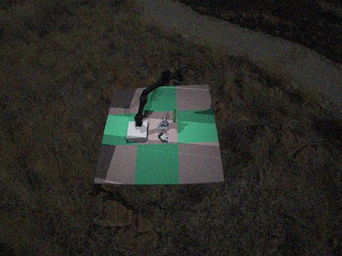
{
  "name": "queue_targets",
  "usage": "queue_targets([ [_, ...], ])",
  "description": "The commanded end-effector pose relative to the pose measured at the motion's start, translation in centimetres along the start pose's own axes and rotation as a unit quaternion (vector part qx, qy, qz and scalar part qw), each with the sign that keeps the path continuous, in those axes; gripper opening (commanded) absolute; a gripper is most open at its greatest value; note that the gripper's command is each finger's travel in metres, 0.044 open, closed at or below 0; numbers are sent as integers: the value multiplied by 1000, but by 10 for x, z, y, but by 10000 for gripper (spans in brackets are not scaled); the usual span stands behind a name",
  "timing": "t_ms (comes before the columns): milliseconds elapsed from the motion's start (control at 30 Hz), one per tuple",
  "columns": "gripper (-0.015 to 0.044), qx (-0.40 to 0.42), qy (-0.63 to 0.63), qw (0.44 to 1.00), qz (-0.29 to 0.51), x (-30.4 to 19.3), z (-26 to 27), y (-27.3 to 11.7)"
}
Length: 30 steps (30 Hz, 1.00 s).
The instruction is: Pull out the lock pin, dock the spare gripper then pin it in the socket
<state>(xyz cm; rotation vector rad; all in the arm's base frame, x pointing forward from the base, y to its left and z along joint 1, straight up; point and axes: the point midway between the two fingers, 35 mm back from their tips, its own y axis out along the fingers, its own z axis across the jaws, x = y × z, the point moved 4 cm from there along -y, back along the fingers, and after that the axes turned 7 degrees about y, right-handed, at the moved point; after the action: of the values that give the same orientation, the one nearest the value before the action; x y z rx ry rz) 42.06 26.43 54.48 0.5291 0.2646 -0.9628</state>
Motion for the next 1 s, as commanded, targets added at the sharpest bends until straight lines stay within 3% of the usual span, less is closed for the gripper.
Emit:
queue_targets([
  [0,374,-4,-9,1000,-2,1,-2,0],
  [100,300,-65,-128,989,-26,19,-26,-4],
  [200,300,-149,-276,949,-35,42,-57,-13],
  [433,300,-336,-551,763,34,92,-121,-56],
  [700,300,-448,-687,545,175,127,-165,-110],
  [967,300,-489,-727,318,362,153,-197,-174],
])
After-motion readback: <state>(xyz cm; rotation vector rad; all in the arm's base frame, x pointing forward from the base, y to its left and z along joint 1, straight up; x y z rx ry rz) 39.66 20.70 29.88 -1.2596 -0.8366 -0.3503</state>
